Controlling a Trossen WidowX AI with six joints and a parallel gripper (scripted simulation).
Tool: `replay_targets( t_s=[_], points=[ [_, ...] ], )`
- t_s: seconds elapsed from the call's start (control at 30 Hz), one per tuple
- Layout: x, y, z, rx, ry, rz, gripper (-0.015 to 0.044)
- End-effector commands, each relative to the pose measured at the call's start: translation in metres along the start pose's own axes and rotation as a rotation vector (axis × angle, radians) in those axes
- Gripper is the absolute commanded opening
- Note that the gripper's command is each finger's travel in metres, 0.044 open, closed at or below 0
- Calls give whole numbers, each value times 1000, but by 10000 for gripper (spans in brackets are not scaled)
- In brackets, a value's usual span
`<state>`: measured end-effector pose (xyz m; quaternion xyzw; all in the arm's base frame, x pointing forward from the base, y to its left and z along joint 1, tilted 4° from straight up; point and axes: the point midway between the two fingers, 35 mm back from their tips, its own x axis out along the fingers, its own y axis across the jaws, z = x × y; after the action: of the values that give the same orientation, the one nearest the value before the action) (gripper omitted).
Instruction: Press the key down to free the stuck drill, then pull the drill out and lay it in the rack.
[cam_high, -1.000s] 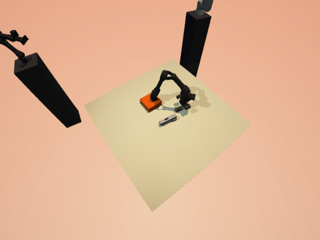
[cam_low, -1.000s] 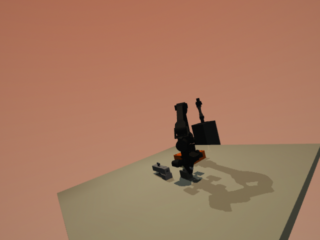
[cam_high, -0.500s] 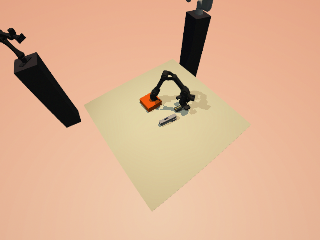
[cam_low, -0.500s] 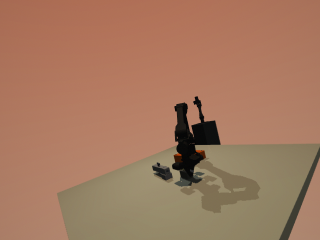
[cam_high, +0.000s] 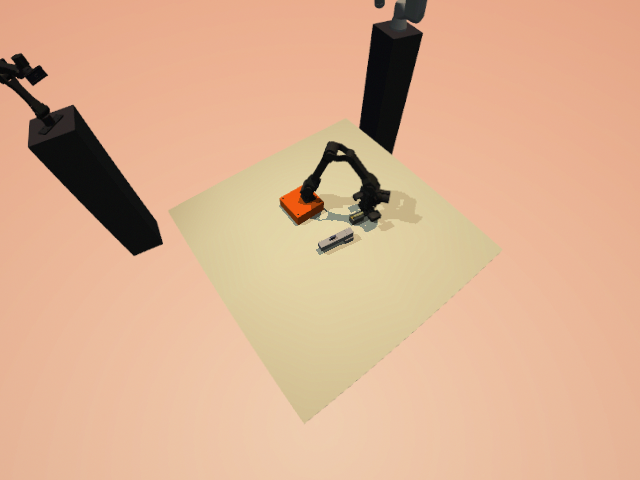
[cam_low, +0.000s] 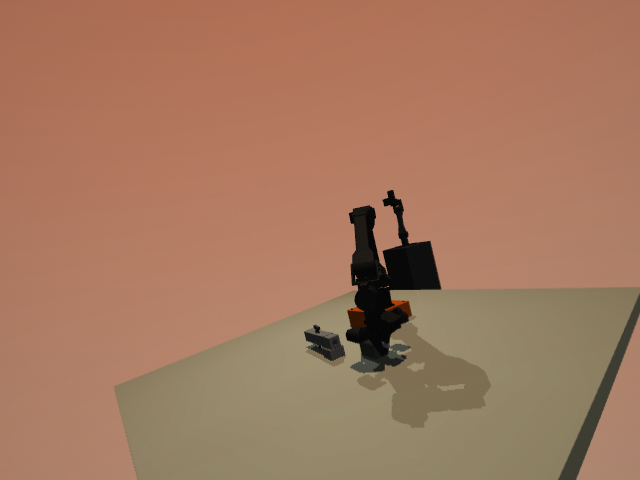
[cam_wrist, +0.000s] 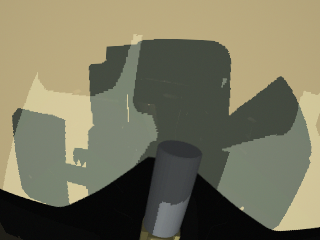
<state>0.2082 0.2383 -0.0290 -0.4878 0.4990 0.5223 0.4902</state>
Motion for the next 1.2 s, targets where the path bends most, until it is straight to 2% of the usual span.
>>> replay_targets(
  t_s=[0.0,0.47,1.07,1.17],
  points=[
    [0,0,0,0,0,0,79],
    [0,0,0,0,0,0,440],
    [-78,0,1,6,10,0,440],
    [-73,-1,0,7,0,-1,440]
  ],
)
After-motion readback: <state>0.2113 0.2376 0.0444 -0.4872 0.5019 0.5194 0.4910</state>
